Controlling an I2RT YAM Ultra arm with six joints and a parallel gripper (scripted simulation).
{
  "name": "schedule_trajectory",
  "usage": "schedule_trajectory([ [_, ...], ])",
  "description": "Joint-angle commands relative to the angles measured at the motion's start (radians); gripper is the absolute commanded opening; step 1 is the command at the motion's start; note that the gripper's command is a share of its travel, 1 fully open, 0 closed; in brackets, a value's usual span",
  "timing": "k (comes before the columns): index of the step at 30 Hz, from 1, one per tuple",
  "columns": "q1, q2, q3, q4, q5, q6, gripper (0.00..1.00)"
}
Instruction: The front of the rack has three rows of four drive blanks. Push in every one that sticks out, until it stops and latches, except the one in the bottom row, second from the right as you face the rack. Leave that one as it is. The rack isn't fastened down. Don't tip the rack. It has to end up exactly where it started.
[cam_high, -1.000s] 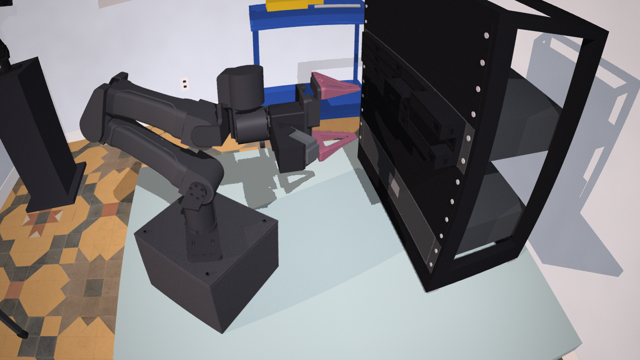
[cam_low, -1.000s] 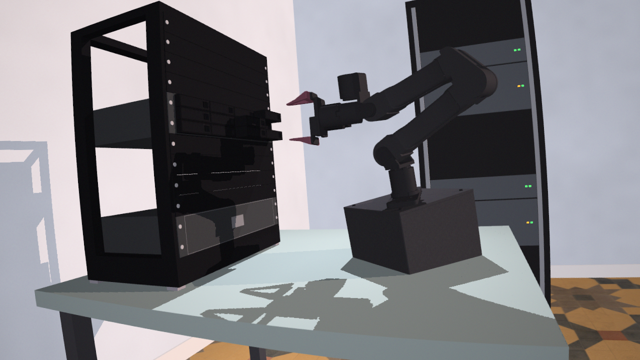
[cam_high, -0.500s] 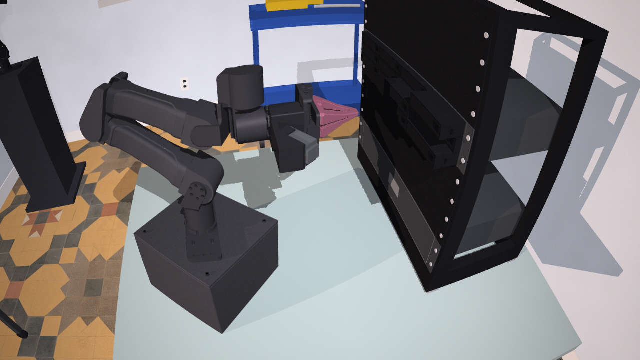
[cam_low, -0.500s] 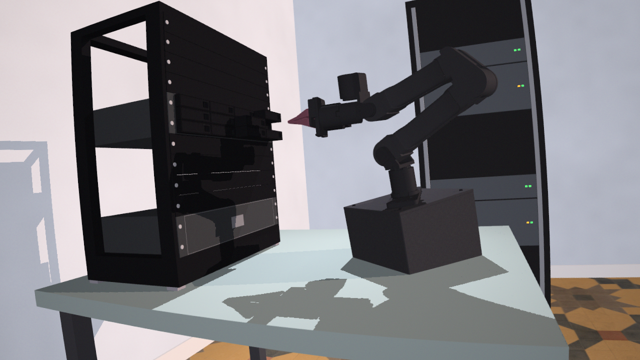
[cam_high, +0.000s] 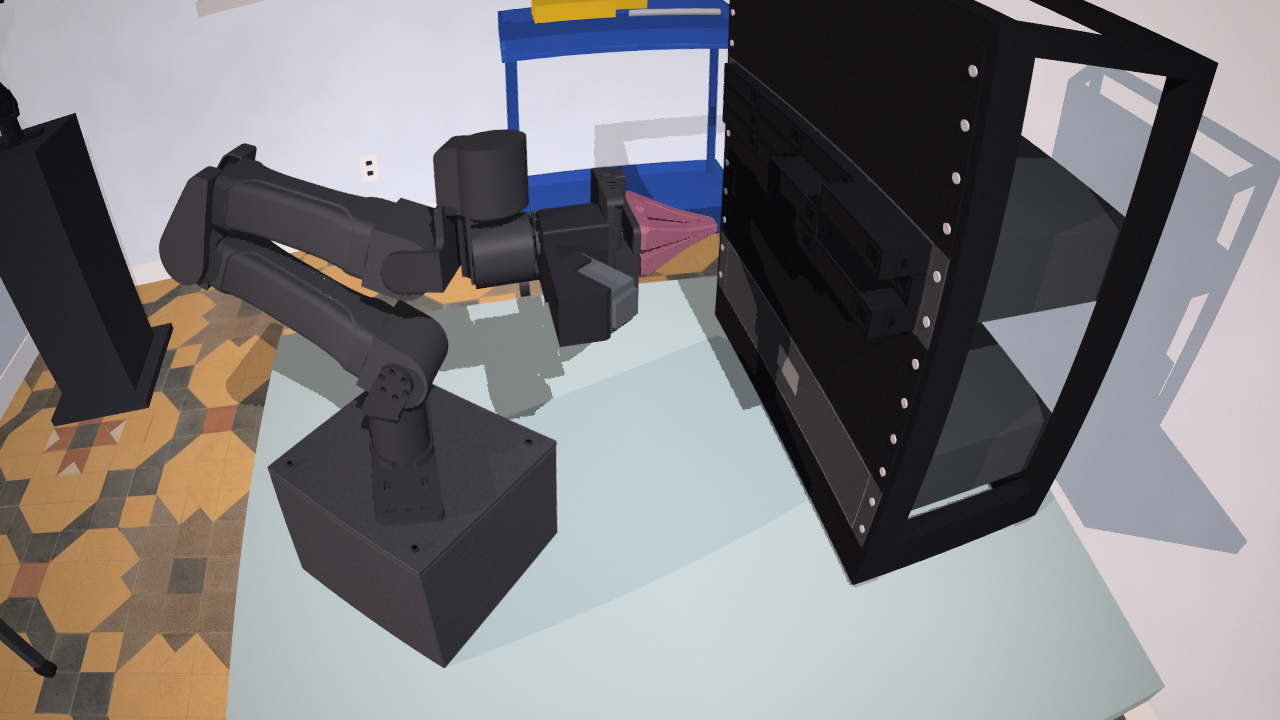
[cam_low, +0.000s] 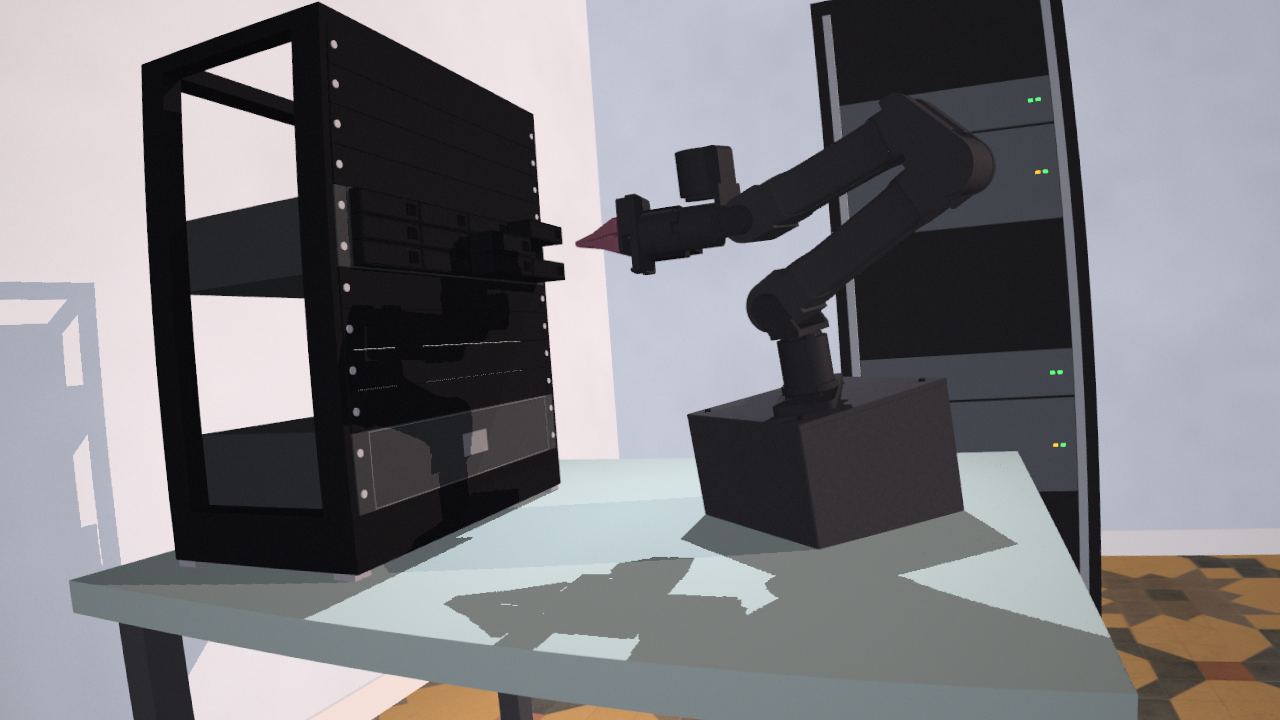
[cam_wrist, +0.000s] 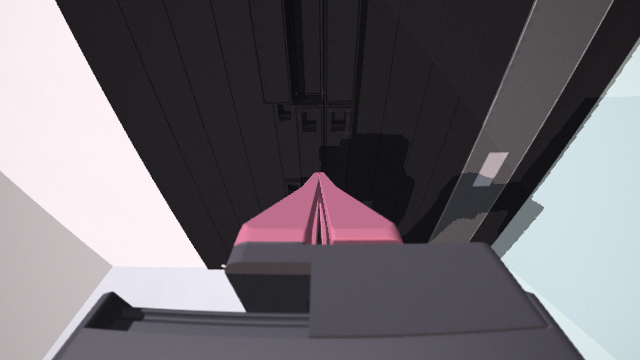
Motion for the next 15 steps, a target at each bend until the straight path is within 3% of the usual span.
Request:
schedule_trajectory([
  [1,0.012,0.015,0.033,0.017,0.007,-0.013,0.00],
  [11,0.015,0.015,0.034,0.016,0.010,-0.013,0.00],
  [15,0.064,0.018,0.042,-0.015,0.056,-0.018,0.00],
])
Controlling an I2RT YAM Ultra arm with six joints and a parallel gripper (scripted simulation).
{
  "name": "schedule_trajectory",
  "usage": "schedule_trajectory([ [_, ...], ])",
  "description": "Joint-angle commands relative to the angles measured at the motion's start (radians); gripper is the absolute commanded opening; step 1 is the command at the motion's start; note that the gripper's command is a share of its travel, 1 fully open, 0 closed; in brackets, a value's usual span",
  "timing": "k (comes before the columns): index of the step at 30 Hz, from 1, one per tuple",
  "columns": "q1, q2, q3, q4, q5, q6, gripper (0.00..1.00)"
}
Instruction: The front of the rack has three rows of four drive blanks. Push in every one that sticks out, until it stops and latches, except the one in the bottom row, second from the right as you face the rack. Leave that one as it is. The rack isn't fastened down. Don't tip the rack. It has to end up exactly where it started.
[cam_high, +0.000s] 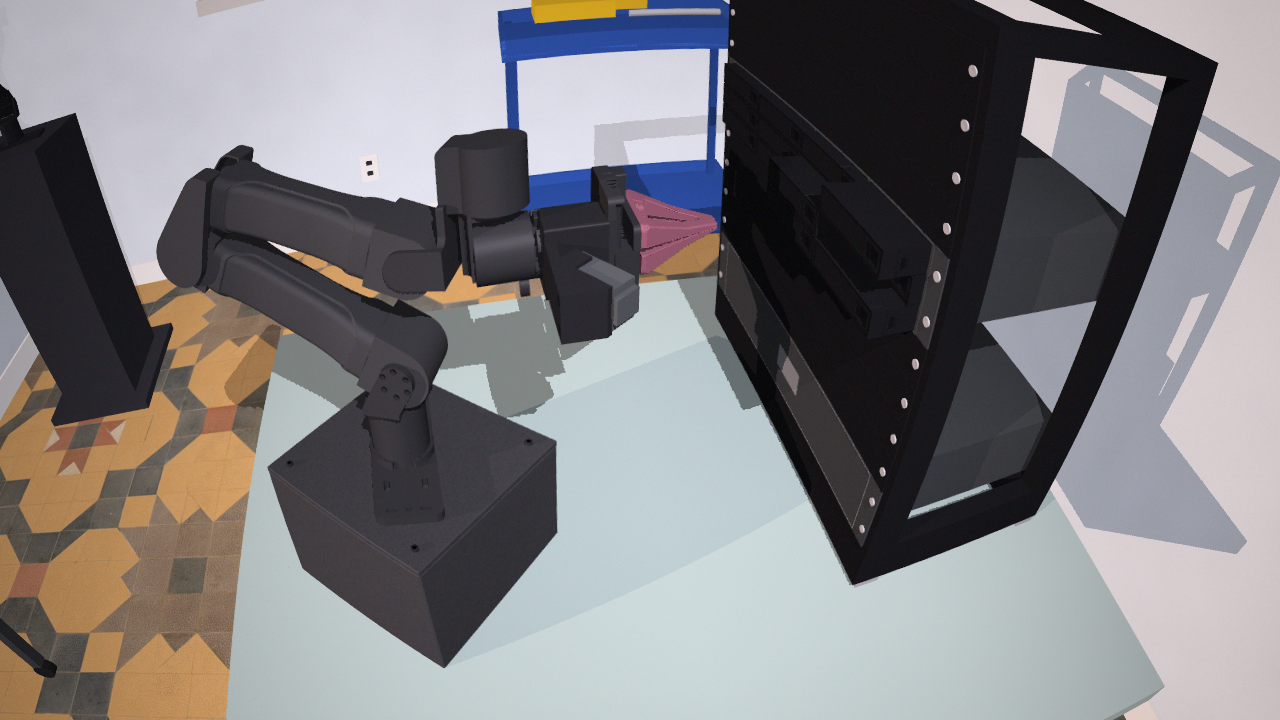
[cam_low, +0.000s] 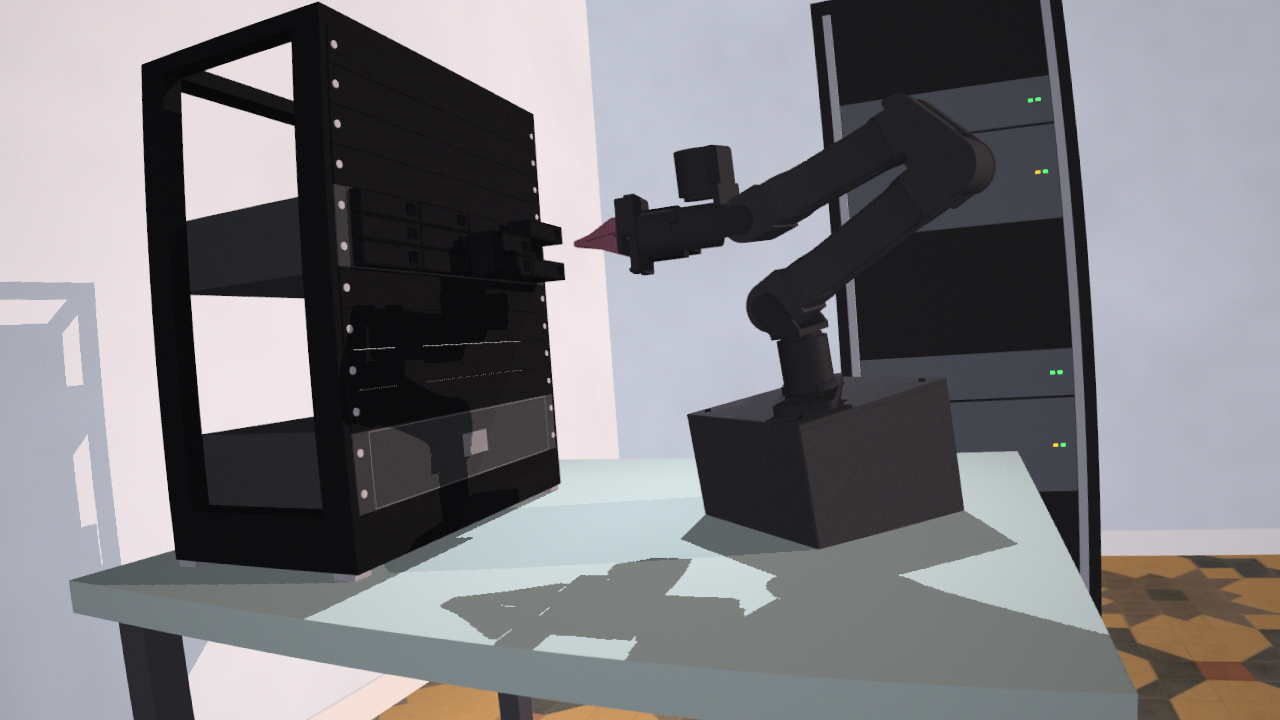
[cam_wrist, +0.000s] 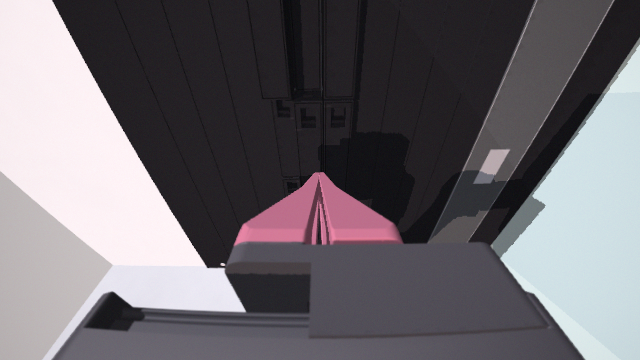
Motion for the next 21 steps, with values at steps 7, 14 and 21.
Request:
schedule_trajectory([
  [7,0.206,0.044,0.075,-0.006,0.197,-0.031,0.00],
  [14,0.258,0.060,0.085,0.006,0.258,-0.037,0.00],
  [21,0.265,0.101,0.090,0.041,0.266,-0.038,0.00],
])
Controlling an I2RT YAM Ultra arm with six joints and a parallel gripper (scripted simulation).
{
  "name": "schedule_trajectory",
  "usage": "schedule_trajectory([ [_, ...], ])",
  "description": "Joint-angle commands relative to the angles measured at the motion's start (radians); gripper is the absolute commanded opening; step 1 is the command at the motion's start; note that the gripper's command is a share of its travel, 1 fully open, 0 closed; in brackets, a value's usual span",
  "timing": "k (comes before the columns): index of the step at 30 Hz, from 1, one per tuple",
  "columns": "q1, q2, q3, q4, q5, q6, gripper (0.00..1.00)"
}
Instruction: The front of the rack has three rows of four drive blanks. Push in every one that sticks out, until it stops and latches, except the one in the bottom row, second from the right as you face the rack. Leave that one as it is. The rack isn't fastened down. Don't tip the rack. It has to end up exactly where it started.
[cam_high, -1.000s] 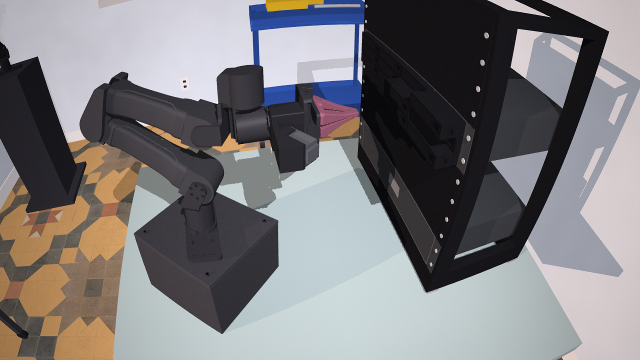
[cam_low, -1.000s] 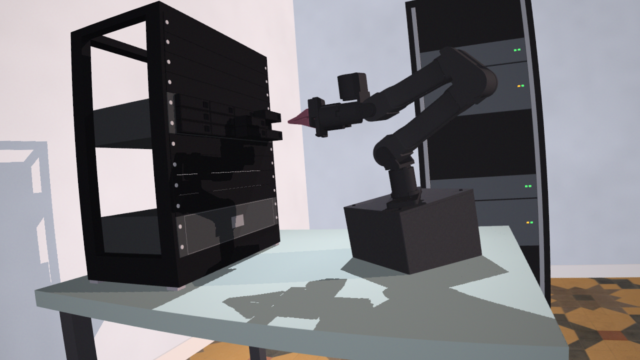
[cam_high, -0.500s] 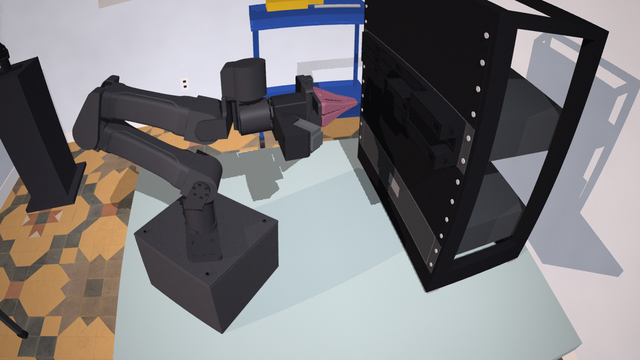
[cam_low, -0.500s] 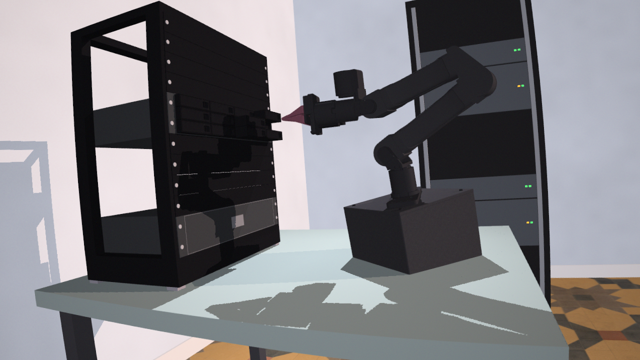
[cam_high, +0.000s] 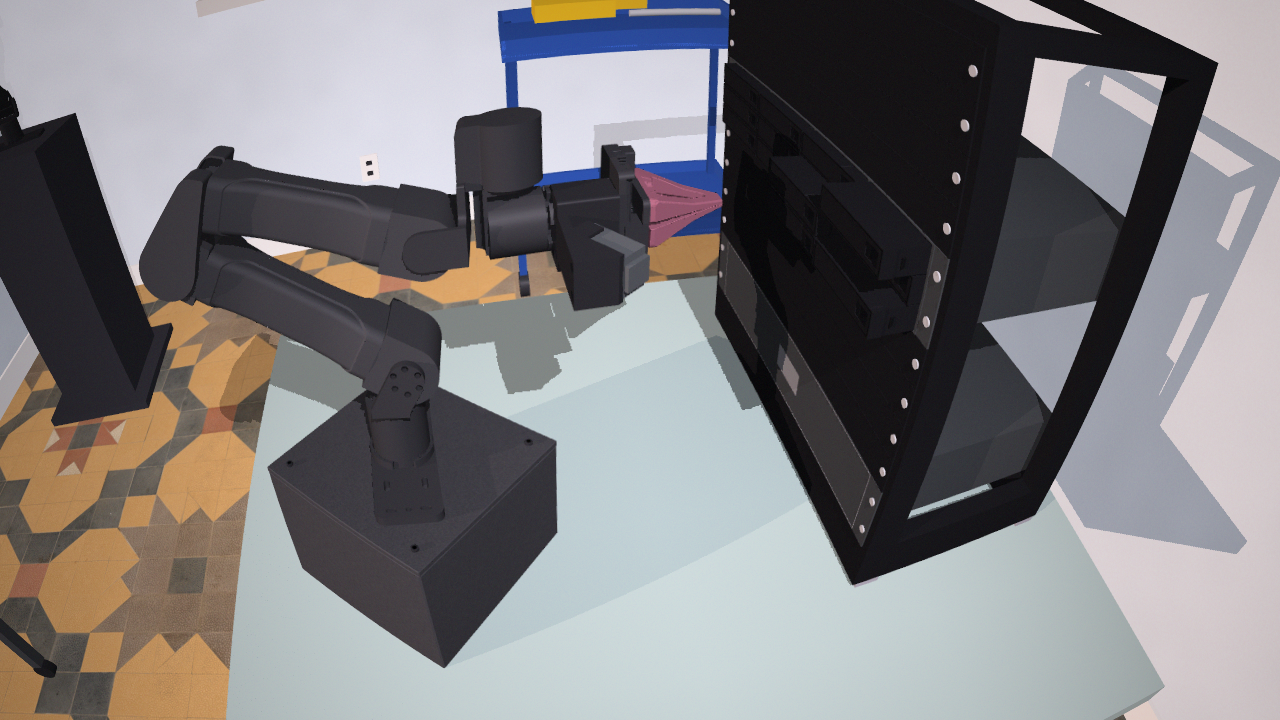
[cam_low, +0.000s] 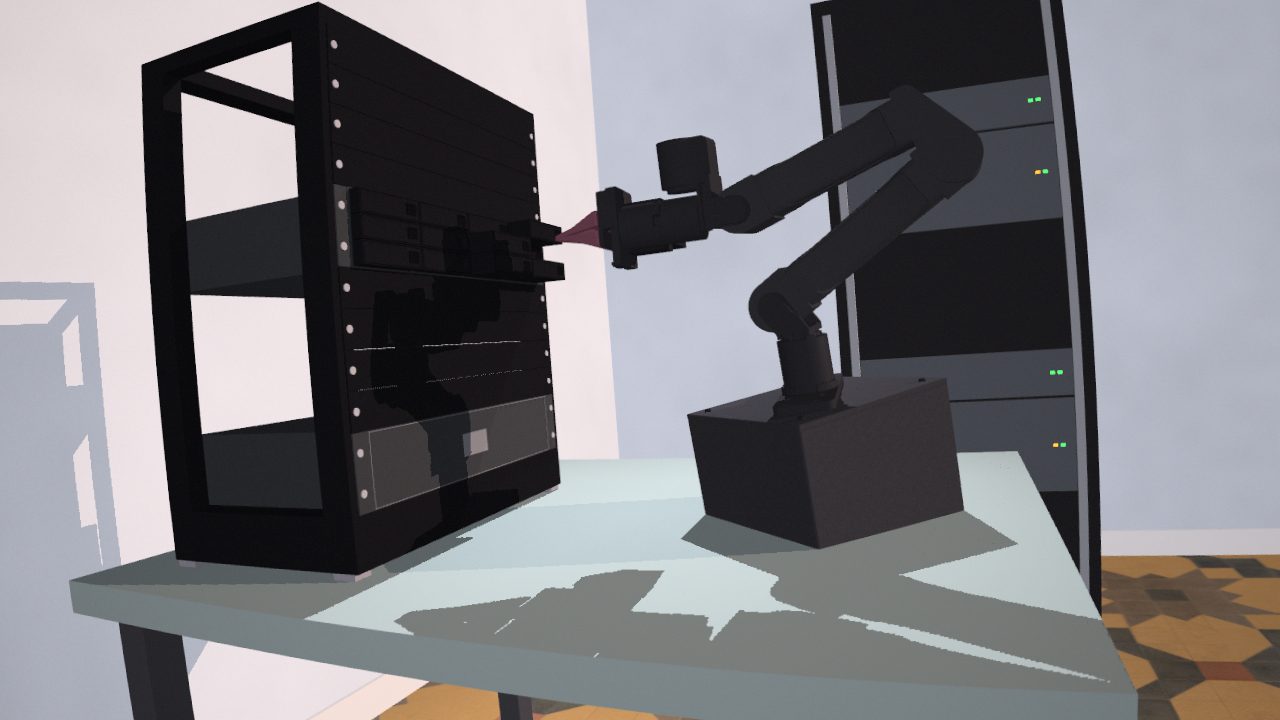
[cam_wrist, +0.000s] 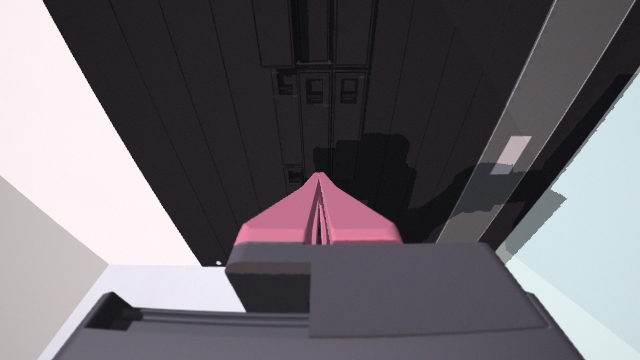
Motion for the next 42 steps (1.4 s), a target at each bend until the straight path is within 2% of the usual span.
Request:
schedule_trajectory([
  [1,0.015,0.051,0.041,0.048,0.021,-0.014,0.00],
  [6,0.025,0.165,0.064,0.136,0.030,-0.015,0.00],
  [8,0.025,0.165,0.064,0.136,0.030,-0.015,0.00],
  [14,0.035,0.331,0.110,0.254,0.041,-0.016,0.00],
  [19,0.040,0.418,0.140,0.313,0.046,-0.016,0.00],
  [42,0.040,0.454,0.152,0.340,0.047,-0.017,0.00],
])
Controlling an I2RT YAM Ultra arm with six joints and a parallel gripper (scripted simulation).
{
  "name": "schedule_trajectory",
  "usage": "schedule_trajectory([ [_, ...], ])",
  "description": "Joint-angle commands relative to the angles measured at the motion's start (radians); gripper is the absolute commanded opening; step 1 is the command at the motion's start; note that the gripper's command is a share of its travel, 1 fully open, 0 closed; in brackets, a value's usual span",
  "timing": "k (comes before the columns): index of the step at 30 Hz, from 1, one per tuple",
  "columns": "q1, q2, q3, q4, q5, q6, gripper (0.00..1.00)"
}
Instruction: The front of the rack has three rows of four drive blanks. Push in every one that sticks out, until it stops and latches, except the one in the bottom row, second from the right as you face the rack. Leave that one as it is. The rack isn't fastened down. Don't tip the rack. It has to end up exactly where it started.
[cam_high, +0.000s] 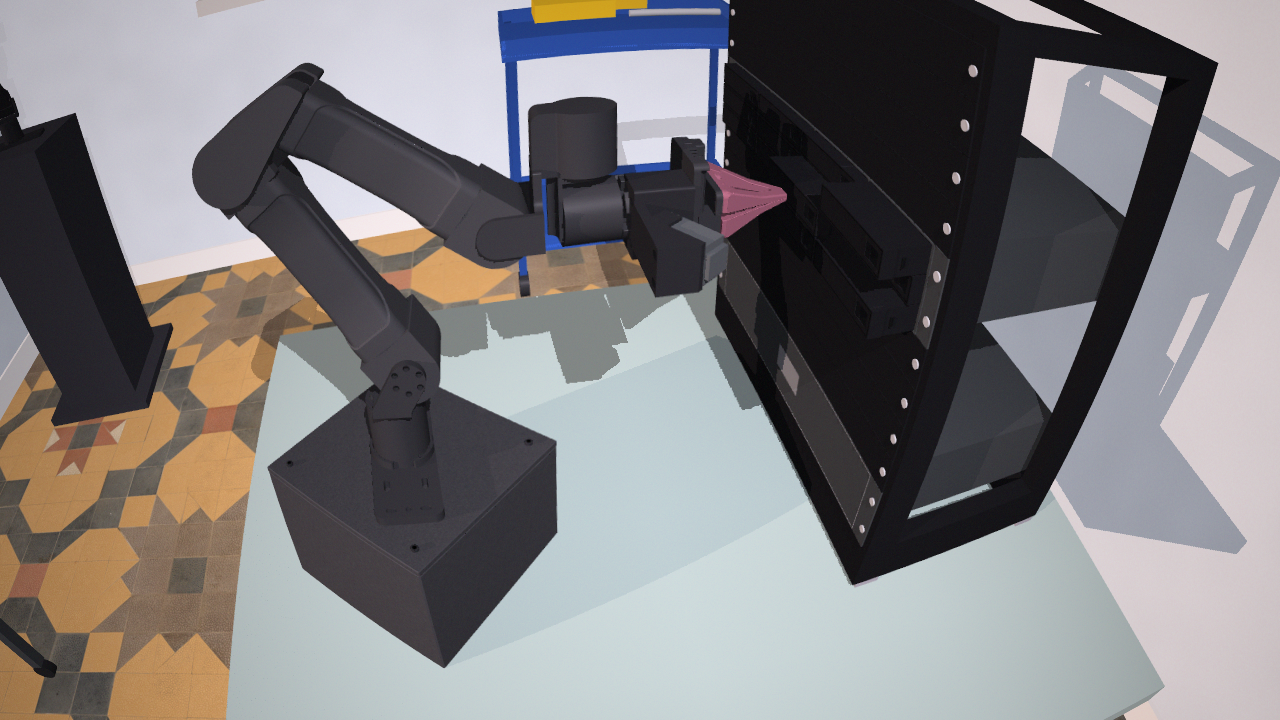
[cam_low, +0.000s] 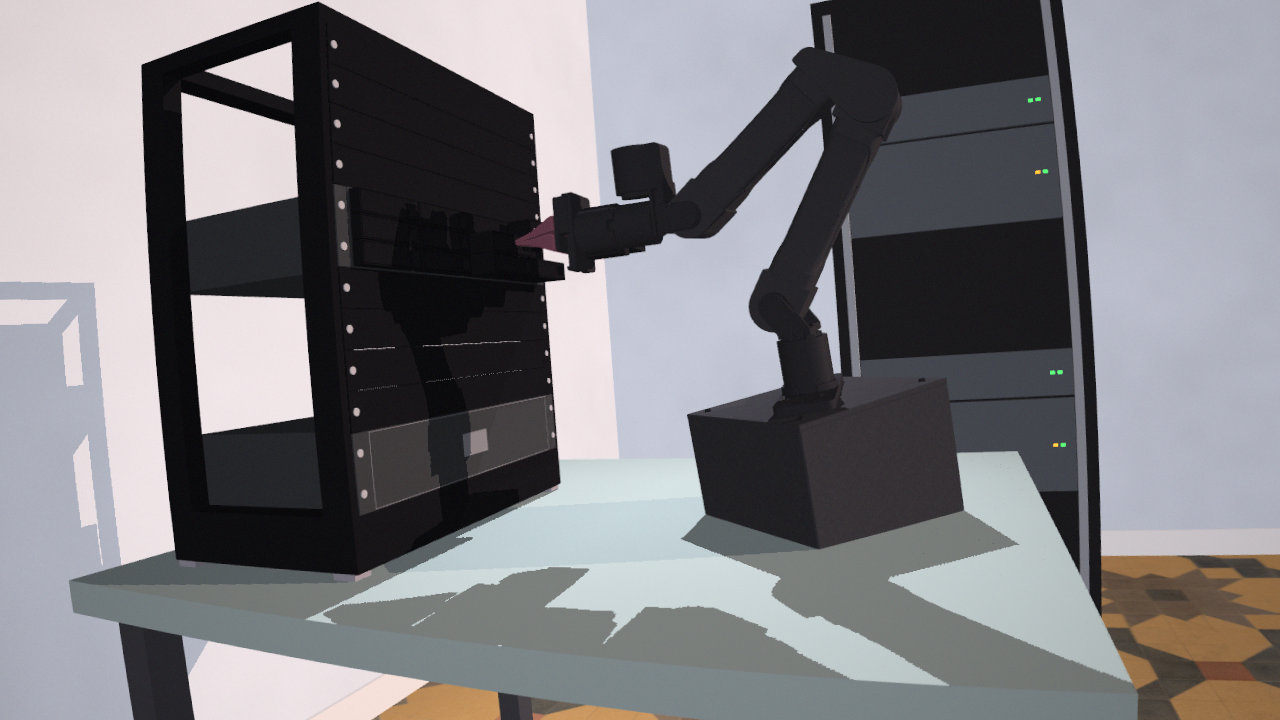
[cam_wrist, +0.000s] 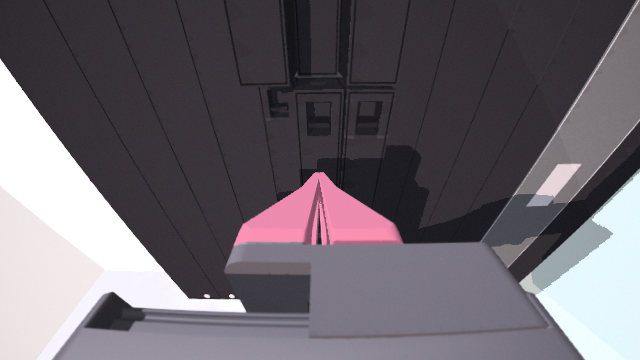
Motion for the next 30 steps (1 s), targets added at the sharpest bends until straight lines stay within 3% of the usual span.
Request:
schedule_trajectory([
  [1,0.013,0.029,0.037,0.025,0.008,-0.013,0.00],
  [30,0.019,0.112,0.085,0.061,0.009,-0.014,0.00],
])
